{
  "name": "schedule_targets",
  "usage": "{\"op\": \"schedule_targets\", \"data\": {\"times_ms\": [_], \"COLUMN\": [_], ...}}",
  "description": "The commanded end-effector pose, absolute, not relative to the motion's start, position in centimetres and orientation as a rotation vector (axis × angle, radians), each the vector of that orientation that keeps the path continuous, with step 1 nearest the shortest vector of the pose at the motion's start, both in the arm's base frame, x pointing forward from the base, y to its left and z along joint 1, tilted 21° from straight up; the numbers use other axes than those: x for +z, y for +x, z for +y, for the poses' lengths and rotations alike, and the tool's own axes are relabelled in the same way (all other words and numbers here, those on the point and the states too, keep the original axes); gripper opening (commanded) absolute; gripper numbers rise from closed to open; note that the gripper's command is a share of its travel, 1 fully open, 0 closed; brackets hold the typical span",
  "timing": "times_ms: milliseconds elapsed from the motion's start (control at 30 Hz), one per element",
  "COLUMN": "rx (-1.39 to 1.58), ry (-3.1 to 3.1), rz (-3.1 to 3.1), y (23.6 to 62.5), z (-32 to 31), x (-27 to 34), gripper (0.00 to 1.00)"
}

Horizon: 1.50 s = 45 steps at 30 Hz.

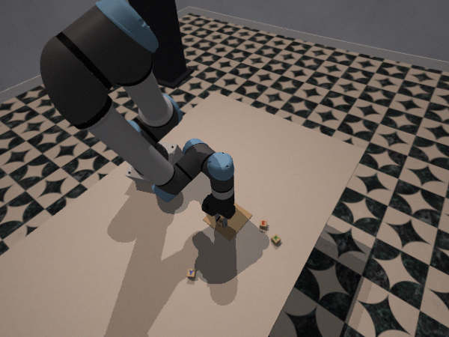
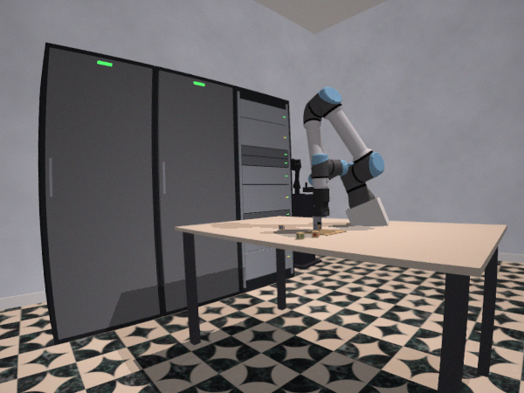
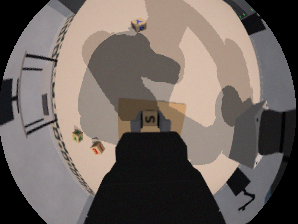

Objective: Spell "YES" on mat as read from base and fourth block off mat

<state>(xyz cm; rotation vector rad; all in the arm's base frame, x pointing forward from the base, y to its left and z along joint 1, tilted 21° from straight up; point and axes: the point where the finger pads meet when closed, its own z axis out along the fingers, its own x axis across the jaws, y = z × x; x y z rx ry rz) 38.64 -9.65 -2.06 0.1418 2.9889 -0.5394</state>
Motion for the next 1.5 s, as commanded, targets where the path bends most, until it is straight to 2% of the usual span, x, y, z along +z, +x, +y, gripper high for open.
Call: {"op": "schedule_targets", "data": {"times_ms": [0, 1467], "rx": [-0.538, -0.538], "ry": [0.143, 0.143], "rz": [2.990, 2.991], "y": [38.54, 38.55], "z": [-9.66, -9.79], "x": [-2.10, -2.49], "gripper": [0.49, 0.49]}}
